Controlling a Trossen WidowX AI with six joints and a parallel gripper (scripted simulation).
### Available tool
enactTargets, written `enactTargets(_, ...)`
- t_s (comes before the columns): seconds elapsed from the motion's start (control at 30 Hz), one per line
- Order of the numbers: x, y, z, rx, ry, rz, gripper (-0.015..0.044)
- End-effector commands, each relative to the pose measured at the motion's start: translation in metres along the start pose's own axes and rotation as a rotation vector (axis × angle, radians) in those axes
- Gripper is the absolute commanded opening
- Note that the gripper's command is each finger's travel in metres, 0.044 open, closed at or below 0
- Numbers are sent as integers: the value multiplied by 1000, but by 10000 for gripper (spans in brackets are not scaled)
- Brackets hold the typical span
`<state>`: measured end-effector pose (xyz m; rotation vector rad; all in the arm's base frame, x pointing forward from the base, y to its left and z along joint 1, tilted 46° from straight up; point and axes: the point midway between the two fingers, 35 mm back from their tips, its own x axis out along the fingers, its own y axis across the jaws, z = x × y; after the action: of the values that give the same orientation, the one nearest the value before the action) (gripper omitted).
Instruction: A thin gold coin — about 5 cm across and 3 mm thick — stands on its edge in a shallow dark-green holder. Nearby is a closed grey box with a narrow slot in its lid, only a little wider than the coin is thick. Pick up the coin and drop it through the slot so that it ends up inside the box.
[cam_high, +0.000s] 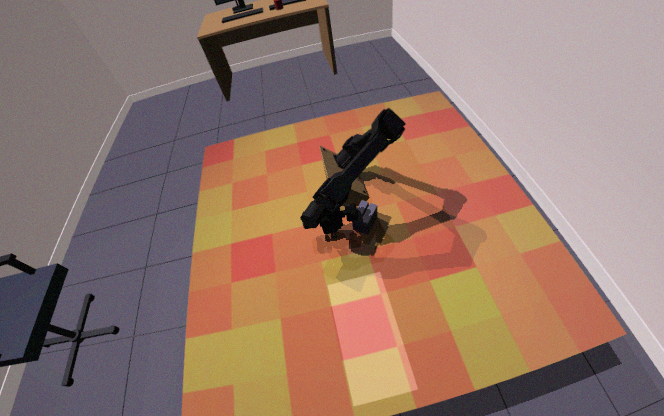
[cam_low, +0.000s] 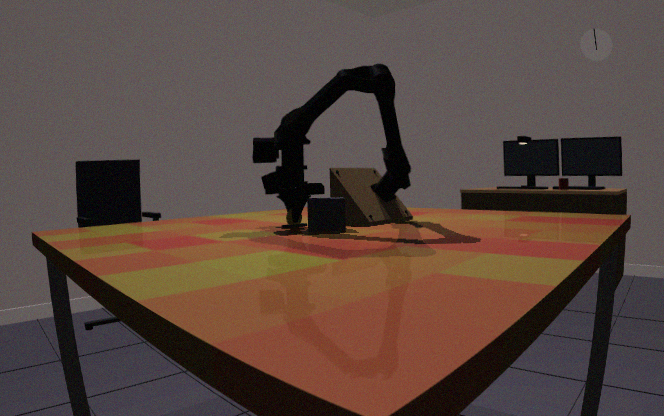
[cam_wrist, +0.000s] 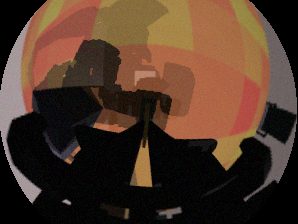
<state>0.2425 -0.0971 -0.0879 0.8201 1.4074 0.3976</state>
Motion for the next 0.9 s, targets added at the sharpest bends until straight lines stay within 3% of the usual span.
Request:
enactTargets(0.0,1,1,0,2,0,3,0)
enactTargets(0.87,-36,-4,9,9,-36,-13,0)
